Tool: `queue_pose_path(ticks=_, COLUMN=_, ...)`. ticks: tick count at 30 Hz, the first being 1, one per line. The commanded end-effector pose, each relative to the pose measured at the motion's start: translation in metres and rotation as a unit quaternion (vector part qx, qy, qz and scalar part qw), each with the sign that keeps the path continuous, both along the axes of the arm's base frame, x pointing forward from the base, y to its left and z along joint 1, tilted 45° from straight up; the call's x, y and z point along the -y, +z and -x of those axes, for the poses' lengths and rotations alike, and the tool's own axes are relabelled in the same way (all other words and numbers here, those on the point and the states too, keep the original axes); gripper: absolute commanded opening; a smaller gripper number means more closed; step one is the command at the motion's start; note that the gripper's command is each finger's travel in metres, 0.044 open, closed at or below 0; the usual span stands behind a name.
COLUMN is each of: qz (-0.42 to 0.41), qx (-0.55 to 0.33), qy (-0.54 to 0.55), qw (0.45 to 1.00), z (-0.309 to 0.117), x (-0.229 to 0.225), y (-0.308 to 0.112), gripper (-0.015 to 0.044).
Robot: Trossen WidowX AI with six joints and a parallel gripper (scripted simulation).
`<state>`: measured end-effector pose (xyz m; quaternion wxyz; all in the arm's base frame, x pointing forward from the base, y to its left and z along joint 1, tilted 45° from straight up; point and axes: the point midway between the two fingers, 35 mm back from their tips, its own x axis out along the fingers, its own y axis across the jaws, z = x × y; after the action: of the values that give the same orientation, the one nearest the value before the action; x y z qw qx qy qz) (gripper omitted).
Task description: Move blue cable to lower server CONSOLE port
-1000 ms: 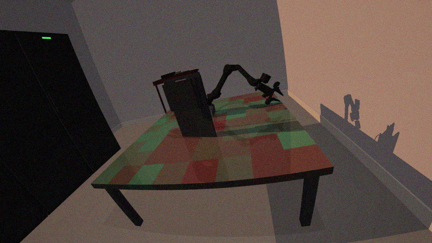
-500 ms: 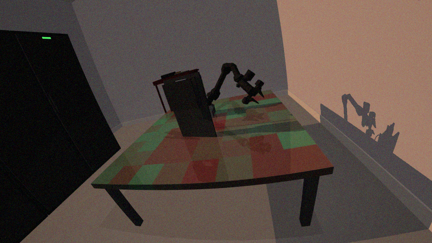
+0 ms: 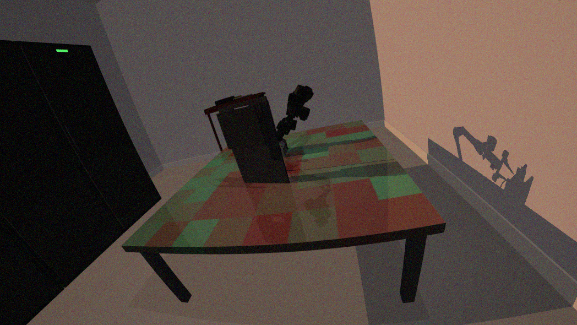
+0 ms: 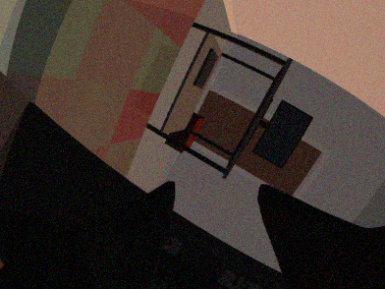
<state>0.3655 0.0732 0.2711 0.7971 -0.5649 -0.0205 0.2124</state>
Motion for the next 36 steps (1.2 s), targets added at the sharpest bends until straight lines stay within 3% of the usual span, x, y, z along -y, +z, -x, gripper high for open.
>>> queue_pose_path(ticks=1, qz=-0.034, qx=-0.036, qy=-0.088, qw=0.995, z=0.006, x=0.054, y=-0.023, gripper=0.0239)
queue_pose_path(ticks=11, qz=-0.145, qx=-0.095, qy=-0.329, qw=0.928, z=0.060, x=0.186, y=-0.080, gripper=0.0239)
queue_pose_path(ticks=16, qz=-0.147, qx=-0.095, qy=-0.333, qw=0.927, z=0.059, x=0.188, y=-0.081, gripper=0.0239)
queue_pose_path(ticks=23, qz=-0.147, qx=-0.094, qy=-0.333, qw=0.927, z=0.004, x=0.188, y=-0.092, gripper=0.0239)
queue_pose_path(ticks=36, qz=-0.147, qx=-0.093, qy=-0.333, qw=0.927, z=-0.011, x=0.189, y=-0.094, gripper=0.0239)
